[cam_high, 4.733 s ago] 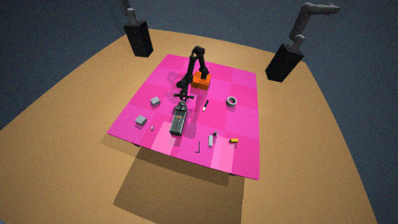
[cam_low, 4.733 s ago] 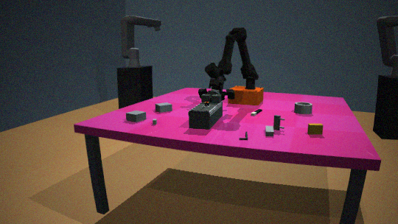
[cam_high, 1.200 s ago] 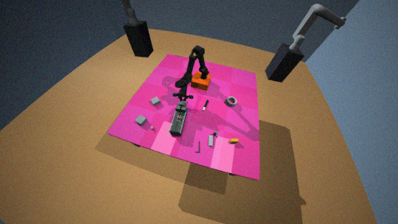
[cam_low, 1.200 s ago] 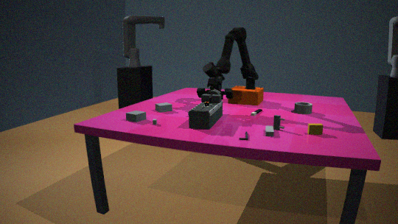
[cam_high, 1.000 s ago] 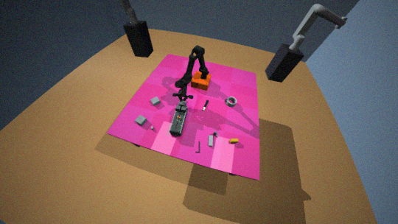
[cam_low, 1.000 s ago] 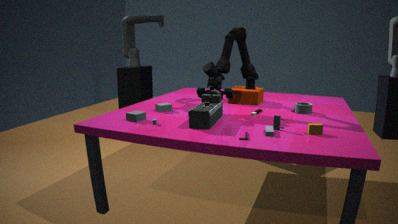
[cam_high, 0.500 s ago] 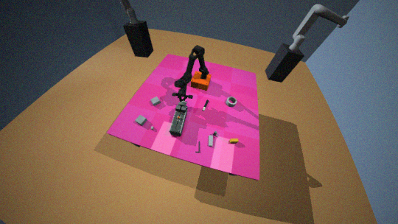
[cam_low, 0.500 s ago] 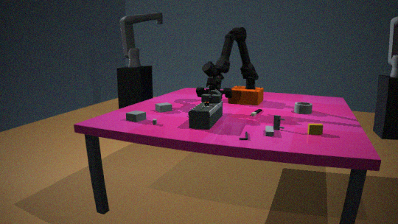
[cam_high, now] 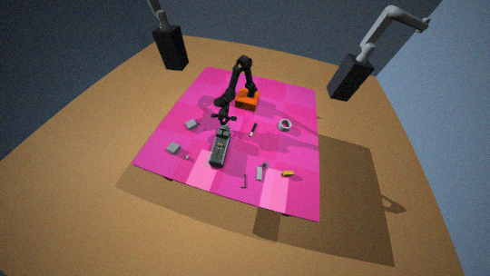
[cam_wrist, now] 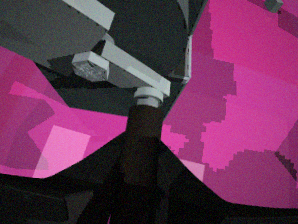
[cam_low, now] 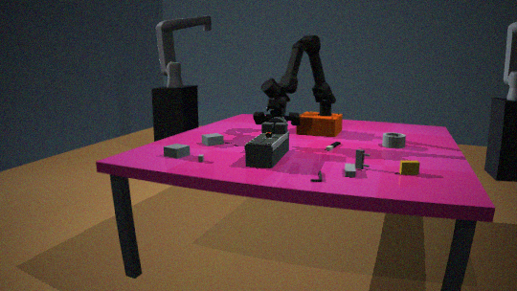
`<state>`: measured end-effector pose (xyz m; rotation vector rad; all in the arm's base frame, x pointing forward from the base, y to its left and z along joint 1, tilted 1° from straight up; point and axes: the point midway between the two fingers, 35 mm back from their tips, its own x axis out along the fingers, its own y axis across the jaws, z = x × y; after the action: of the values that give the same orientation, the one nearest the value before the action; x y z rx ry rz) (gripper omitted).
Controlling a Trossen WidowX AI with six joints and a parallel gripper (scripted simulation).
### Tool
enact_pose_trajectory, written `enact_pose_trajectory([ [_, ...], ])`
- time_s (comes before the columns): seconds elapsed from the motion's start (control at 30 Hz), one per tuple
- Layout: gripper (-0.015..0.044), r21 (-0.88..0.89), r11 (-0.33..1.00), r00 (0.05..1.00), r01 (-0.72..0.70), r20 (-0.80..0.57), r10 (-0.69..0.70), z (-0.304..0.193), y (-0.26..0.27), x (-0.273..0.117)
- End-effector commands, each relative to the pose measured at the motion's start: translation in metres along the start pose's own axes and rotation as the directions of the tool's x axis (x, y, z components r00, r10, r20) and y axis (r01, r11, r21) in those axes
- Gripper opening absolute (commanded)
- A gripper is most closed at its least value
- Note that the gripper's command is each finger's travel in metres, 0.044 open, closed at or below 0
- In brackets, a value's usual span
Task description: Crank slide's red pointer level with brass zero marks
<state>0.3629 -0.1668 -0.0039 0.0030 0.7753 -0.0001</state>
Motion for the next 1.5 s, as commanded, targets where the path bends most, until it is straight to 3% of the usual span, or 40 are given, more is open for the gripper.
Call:
enact_pose_trajectory([
  [0.0,0.0000,-0.003,1.000,1.000,0.010,0.013,-0.010,0.005,-0.006,-0.006],
  [1.47,0.0000,-0.002,1.000,1.000,0.008,0.013,-0.008,0.034,0.026,-0.035],
])
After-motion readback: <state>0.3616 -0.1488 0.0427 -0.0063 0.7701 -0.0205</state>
